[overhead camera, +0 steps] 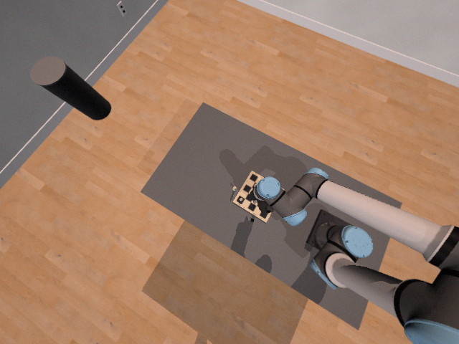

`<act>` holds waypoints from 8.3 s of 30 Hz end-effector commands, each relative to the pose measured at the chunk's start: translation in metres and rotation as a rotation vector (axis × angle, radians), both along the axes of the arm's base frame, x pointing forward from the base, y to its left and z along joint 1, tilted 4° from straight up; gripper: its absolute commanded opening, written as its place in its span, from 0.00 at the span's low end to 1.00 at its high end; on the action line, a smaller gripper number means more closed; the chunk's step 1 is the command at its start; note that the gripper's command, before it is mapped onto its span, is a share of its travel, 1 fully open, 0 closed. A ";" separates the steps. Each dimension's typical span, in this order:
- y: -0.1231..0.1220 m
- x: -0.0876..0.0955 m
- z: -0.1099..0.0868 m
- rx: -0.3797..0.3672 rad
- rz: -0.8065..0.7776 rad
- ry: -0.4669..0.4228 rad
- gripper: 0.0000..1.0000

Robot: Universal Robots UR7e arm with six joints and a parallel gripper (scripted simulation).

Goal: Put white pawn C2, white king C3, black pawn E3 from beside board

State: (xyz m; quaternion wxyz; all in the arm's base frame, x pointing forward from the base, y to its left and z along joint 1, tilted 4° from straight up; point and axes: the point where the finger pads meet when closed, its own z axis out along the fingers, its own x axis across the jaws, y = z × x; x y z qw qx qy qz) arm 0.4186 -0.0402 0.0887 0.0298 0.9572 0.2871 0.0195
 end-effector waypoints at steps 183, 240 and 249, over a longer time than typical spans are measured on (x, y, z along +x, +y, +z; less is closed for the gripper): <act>-0.026 0.134 0.054 -0.162 2.971 0.137 0.79; -0.028 0.136 0.015 -0.162 2.971 0.137 0.79; -0.028 0.136 0.007 -0.162 2.971 0.137 0.79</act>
